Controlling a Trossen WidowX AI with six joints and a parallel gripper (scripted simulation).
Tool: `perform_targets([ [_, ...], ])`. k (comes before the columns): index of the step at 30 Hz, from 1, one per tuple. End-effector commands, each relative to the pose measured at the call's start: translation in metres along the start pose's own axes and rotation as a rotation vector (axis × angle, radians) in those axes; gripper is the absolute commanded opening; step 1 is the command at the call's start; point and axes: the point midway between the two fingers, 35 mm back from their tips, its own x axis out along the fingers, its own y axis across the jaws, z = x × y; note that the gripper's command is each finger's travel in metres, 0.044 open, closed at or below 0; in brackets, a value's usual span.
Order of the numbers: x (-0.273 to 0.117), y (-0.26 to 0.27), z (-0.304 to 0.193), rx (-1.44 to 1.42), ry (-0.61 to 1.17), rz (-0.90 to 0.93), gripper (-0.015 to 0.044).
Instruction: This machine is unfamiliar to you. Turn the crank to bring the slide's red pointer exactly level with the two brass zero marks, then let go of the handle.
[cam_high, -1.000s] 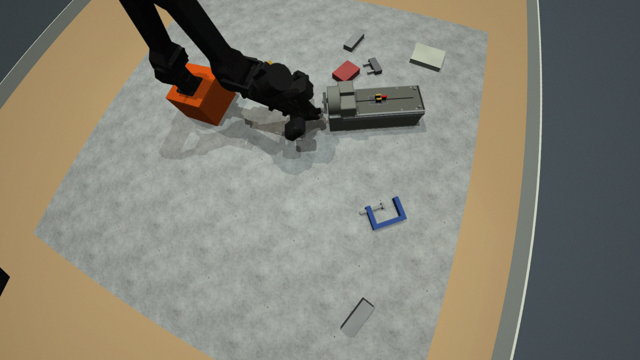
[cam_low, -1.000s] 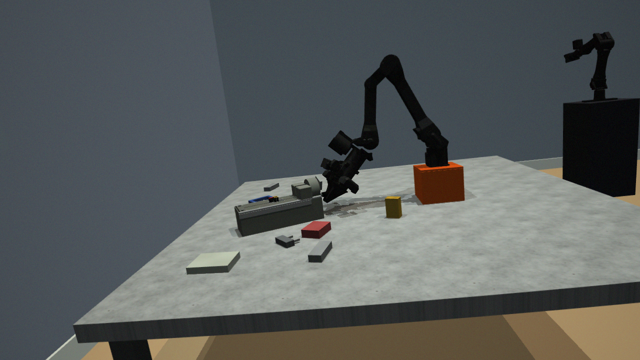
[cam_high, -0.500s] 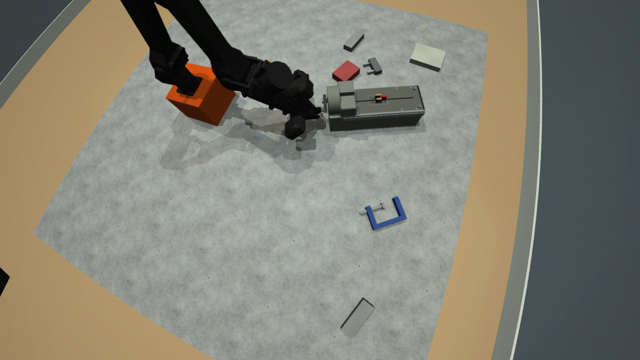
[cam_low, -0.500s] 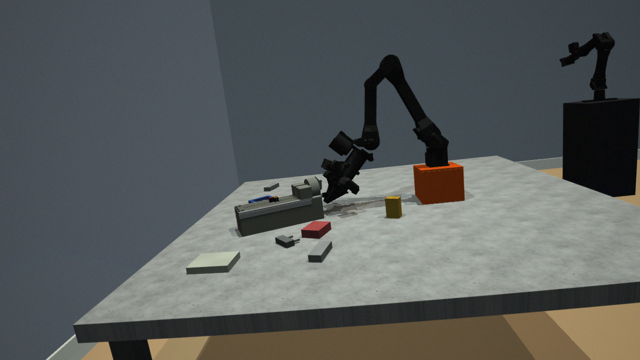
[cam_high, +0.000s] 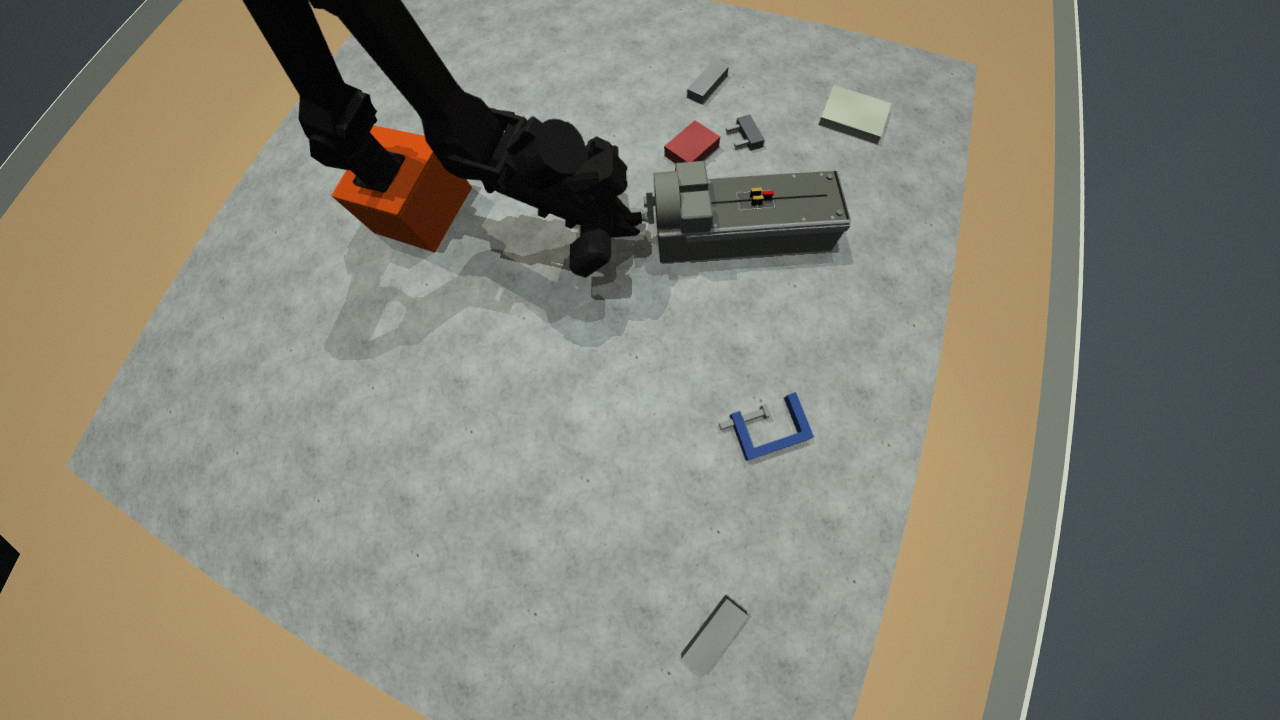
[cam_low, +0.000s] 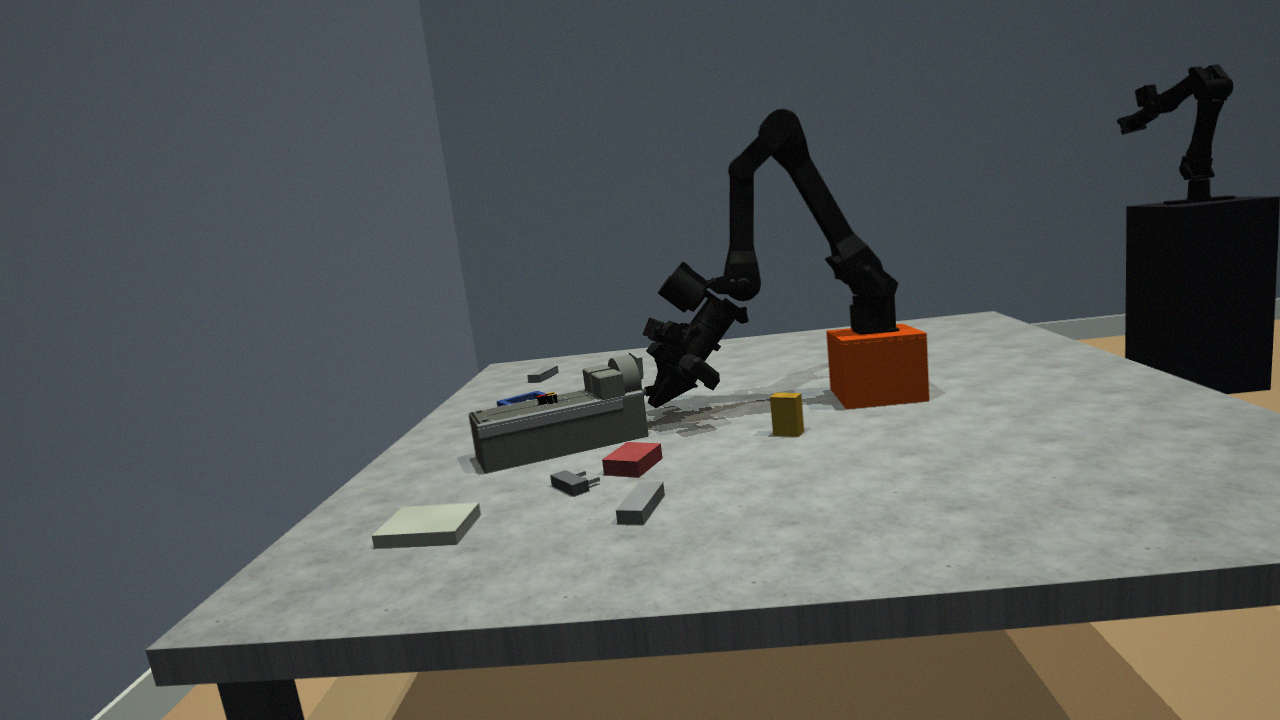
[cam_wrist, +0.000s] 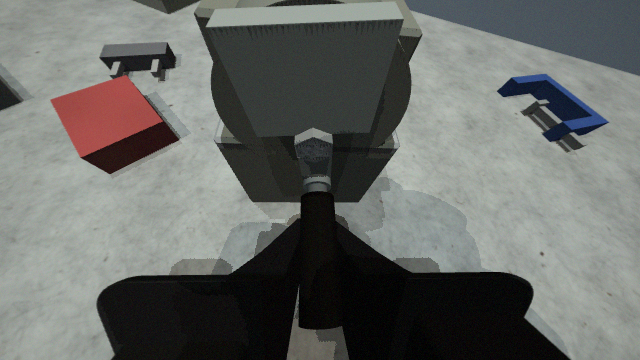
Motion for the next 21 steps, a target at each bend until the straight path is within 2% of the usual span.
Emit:
perform_targets([
  [1,0.0006,0.0092,-0.0008,-0.005,0.003,0.025,0.0000],
  [21,-0.0012,0.0150,0.0012,-0.005,0.003,0.025,0.0000],
])
